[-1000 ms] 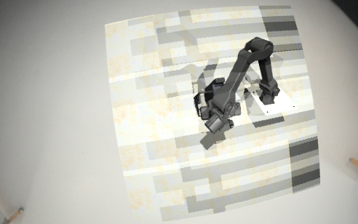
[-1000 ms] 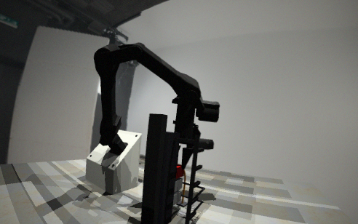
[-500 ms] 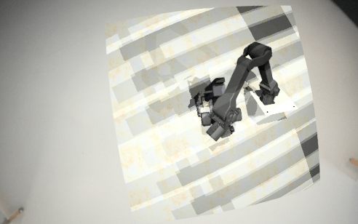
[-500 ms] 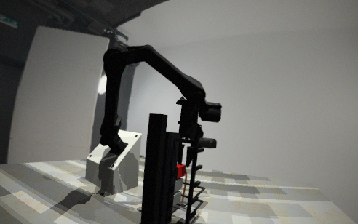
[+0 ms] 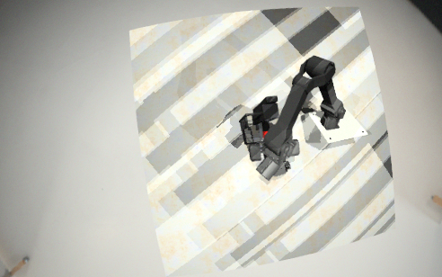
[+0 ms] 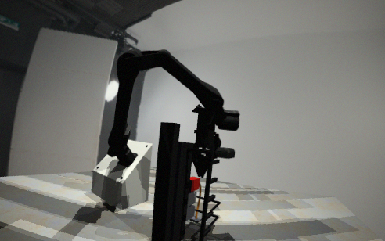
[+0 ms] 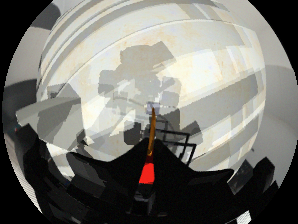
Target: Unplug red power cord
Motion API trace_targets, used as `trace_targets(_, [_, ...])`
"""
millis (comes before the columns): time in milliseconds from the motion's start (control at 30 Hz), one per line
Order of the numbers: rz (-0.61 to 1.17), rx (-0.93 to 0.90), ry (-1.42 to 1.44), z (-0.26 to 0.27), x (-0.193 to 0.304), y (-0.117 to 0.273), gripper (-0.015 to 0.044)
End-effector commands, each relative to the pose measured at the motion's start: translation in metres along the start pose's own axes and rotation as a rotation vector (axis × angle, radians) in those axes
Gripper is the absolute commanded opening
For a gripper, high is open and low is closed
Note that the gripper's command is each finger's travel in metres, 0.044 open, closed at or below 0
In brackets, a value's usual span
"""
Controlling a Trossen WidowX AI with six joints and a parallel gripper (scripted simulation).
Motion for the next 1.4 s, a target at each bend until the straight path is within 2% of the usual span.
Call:
trace_targets(0, [0.004,-0.005,-0.006,-0.001,0.004,-0.002,0.0157])
trace_targets(567, [0.002,0.006,0.017,0.001,0.004,0.006,0.016])
trace_targets(1367, [0.004,0.006,0.017,0.001,0.041,0.006,0.016])
Point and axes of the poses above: the point midway between the two fingers, 35 mm back from their tips, its own y axis back along the fingers, its own z axis across the jaws, x = y × z, the point moved 10 cm from there along y, back along the fingers, and after that the axes turned 1 degree about y, right-handed, at the moved point
